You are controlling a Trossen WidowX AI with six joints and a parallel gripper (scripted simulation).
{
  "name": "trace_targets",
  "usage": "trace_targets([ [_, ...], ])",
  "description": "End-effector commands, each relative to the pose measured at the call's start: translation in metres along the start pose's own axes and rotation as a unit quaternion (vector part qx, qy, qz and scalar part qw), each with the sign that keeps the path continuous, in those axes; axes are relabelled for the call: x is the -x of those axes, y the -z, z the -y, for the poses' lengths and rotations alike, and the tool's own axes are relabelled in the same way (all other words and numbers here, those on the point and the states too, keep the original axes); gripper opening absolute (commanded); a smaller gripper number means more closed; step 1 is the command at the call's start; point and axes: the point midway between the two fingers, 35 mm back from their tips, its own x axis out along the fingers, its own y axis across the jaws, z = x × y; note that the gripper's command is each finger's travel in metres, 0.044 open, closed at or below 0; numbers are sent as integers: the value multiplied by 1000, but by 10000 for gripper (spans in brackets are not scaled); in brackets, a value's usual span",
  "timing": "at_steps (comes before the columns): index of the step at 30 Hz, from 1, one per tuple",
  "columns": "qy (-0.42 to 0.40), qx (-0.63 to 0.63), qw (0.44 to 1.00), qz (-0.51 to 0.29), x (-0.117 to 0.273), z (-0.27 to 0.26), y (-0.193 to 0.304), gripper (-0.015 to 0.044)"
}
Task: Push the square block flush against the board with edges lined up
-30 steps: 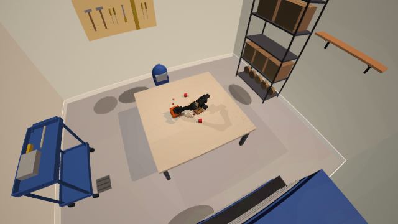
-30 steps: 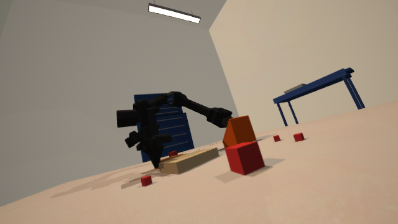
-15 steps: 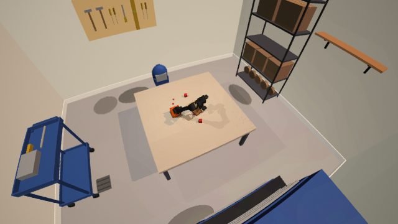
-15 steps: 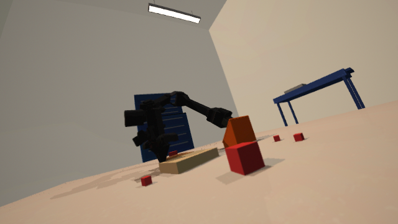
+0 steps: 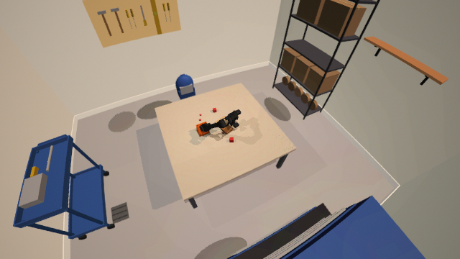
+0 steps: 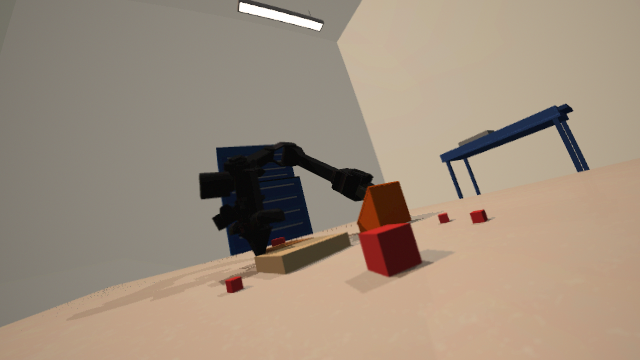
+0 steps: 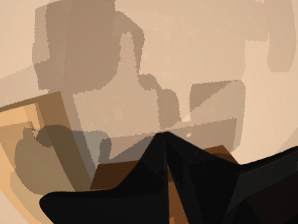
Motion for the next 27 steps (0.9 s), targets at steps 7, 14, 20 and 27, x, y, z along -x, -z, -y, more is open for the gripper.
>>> trace_targets([
  [7,2,4,1000,-4,-2,-2,-16,0],
  [14,2,4,1000,-4,-3,-2,-27,0],
  [20,2,3,1000,-4,-3,-3,-37,0],
  [27,0,2,1000,-1,26,-2,-39,0],
])
